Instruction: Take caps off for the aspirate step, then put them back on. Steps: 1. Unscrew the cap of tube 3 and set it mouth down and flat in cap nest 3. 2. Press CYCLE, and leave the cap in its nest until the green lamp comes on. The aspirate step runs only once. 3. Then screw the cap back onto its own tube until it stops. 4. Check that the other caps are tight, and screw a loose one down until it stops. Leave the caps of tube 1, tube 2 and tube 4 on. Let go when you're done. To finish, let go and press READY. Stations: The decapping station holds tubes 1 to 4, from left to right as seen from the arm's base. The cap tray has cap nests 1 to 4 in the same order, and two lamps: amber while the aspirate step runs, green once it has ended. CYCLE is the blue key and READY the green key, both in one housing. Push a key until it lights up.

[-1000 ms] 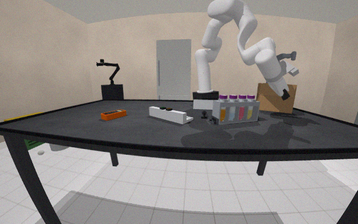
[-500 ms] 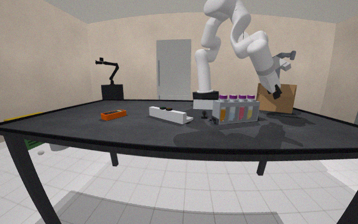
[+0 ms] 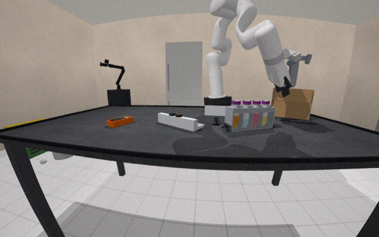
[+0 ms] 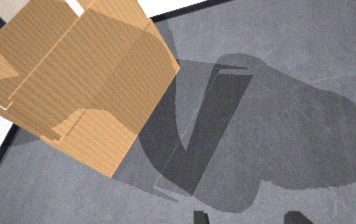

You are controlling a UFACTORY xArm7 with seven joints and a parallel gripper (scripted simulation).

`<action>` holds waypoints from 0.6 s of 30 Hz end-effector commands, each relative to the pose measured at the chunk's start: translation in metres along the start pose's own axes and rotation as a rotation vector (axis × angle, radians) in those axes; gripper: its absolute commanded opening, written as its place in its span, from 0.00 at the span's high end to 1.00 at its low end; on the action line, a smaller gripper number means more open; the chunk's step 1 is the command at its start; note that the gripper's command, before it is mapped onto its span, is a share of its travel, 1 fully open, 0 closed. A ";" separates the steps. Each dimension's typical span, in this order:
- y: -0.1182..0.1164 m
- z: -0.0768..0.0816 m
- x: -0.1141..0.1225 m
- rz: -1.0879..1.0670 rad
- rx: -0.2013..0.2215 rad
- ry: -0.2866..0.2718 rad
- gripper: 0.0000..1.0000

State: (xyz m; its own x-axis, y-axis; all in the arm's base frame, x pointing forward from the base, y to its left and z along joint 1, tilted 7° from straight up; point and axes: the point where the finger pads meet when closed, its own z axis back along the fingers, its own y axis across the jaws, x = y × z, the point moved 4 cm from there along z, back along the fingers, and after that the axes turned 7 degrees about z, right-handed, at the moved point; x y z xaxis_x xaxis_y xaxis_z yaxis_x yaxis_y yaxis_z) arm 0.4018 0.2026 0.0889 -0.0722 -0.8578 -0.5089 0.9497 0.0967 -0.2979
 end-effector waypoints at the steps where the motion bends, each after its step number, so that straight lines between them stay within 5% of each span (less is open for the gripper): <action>1: -0.004 0.015 0.003 0.015 0.014 -0.035 0.54; 18: -0.011 0.057 0.055 0.067 0.072 -0.188 0.54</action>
State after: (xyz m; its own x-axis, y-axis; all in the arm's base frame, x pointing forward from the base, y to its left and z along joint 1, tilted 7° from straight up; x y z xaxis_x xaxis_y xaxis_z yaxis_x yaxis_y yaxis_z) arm 0.4033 0.1352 0.1071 0.0250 -0.9219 -0.3865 0.9671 0.1202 -0.2243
